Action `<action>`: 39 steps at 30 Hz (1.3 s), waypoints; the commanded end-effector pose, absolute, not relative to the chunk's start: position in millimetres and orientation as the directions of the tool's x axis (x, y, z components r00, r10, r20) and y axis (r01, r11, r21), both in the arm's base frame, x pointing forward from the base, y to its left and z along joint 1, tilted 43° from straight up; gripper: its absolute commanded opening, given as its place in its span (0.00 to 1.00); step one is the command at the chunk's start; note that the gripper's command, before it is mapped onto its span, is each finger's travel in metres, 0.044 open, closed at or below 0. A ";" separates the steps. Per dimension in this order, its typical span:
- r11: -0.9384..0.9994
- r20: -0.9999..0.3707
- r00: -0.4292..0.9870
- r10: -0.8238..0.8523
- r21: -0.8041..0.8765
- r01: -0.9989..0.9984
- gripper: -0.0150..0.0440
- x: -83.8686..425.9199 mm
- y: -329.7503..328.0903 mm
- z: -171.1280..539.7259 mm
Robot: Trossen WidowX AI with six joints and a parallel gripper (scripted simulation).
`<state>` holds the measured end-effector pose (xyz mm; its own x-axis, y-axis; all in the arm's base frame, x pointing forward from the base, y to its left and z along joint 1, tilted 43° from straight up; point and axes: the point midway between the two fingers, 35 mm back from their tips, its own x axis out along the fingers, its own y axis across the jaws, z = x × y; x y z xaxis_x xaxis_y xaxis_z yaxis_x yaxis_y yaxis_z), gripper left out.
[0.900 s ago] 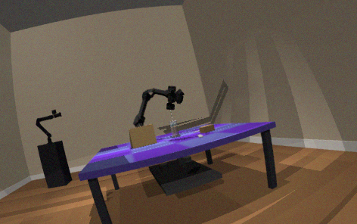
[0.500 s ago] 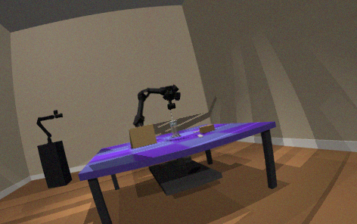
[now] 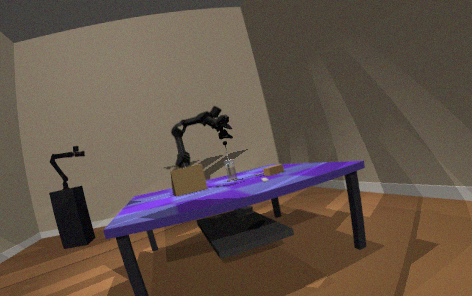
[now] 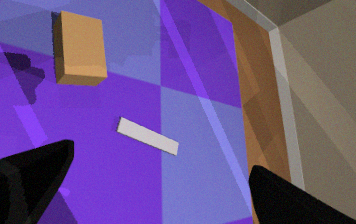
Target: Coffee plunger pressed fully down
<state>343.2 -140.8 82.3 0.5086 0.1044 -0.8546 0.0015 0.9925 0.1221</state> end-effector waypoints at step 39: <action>0.628 -0.202 0.693 0.692 0.643 -0.440 1.00 298.7 16.1 183.7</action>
<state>295.6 12.0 187.9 0.6934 0.6932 -0.1966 -0.4485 0.6287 0.6353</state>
